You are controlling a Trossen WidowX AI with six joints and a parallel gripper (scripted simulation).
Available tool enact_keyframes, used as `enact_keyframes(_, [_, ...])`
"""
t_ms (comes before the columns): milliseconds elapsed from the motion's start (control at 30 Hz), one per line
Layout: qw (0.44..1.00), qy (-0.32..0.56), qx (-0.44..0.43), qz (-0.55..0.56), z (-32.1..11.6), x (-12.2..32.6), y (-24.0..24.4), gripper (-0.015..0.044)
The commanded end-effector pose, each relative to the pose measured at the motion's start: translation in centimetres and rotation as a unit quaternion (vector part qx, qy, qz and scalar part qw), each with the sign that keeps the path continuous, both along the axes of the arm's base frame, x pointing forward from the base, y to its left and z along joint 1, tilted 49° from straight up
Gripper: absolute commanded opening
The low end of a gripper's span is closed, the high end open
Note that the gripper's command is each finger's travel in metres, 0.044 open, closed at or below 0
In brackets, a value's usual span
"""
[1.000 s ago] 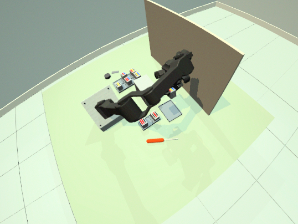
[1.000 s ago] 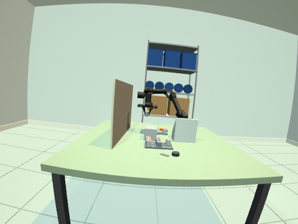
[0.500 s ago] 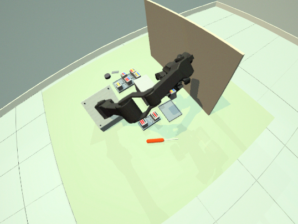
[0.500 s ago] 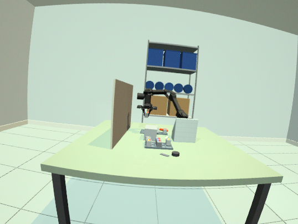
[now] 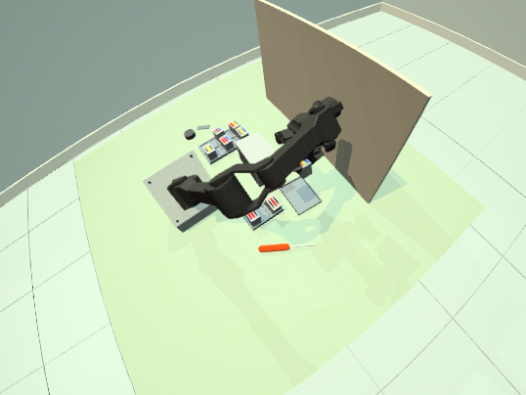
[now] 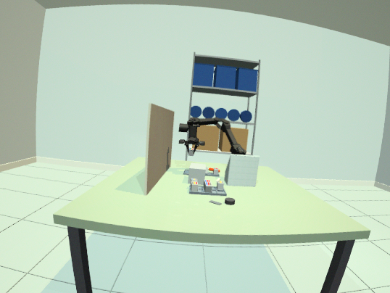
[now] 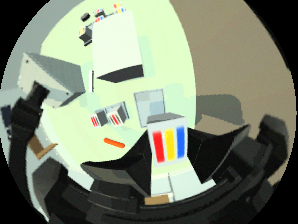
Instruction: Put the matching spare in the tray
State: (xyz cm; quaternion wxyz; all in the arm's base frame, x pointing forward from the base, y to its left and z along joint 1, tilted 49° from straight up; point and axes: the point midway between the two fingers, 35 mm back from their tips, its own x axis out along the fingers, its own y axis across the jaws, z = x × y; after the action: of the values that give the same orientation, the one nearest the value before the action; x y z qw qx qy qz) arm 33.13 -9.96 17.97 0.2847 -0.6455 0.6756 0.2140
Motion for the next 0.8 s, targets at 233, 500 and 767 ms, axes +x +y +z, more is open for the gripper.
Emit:
enact_keyframes(233, [1.000, 0.003, 0.000, 0.001, -0.8, 0.1, -0.8, 0.0000])
enact_keyframes(500, [1.000, 0.003, 0.001, 0.001, -1.3, 0.1, -1.4, 0.0000])
enact_keyframes(767, [1.000, 0.003, 0.001, 0.001, -1.8, 0.2, -1.9, 0.0000])
